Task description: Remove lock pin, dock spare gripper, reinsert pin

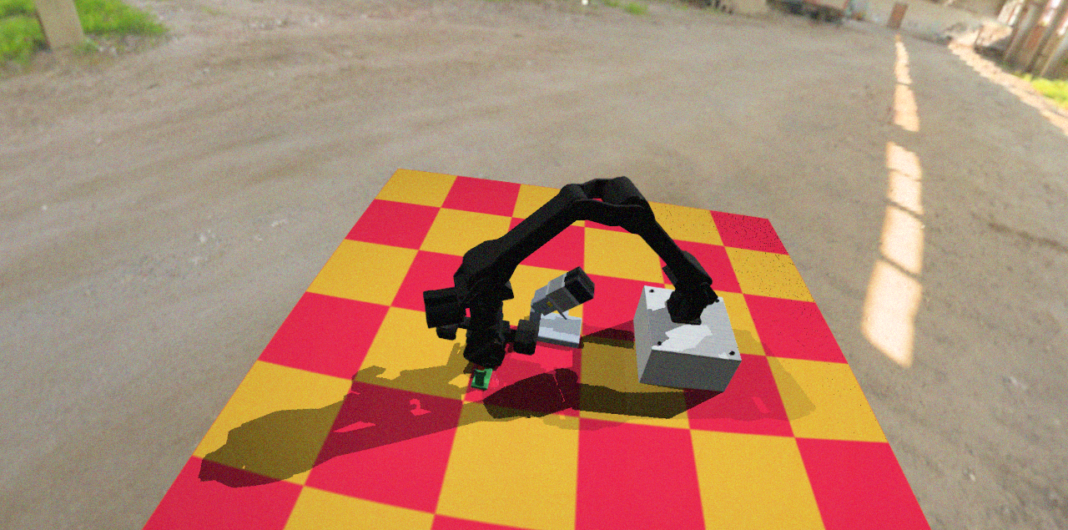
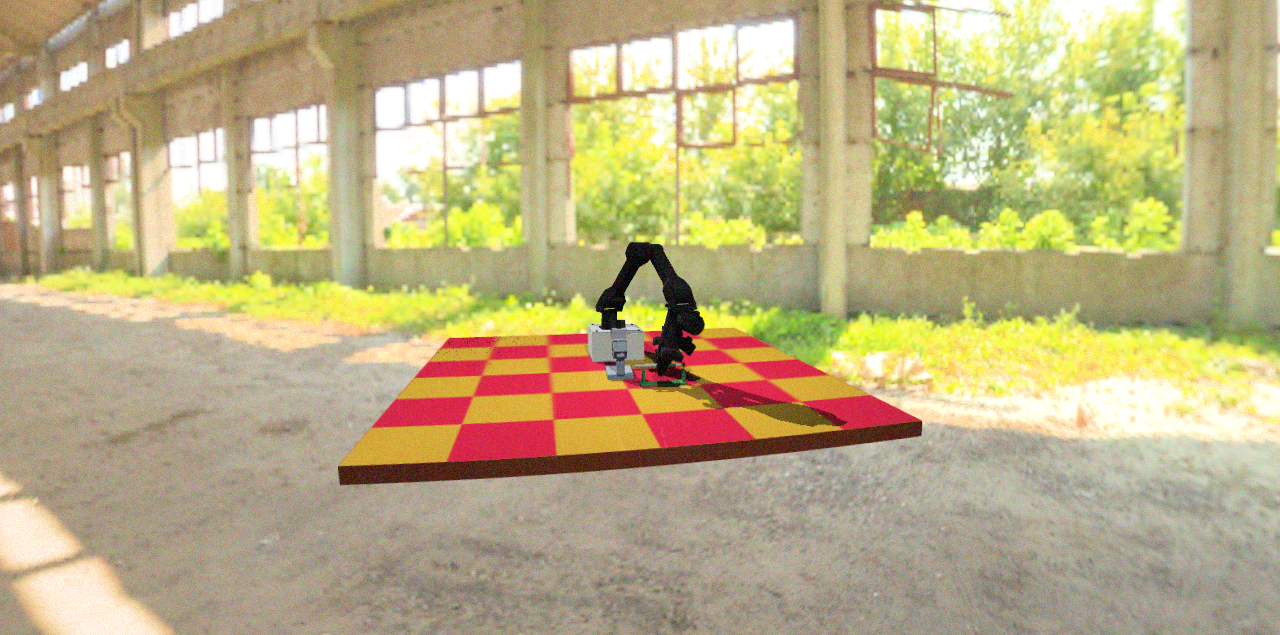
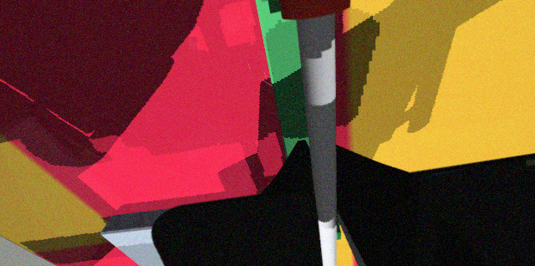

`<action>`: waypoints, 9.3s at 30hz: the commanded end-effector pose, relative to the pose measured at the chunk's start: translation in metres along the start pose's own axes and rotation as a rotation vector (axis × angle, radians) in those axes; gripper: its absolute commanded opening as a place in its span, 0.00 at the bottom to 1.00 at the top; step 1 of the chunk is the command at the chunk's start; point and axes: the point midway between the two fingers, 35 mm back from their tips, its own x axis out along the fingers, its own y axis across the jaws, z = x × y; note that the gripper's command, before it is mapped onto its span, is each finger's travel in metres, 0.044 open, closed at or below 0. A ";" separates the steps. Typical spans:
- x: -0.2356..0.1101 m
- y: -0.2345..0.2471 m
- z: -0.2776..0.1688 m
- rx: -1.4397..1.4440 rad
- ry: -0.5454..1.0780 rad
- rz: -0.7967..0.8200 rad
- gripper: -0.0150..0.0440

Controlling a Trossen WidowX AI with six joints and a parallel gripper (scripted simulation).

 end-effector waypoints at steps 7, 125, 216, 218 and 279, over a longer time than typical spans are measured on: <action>-0.043 -0.002 -0.011 -0.003 0.000 -0.012 0.25; -0.015 0.096 -0.032 0.012 -0.013 -0.032 0.25; -0.005 0.096 -0.071 0.024 -0.021 -0.064 0.43; -0.005 0.096 -0.071 0.024 -0.021 -0.064 0.52; -0.092 0.101 -0.033 -0.024 -0.009 -0.057 1.00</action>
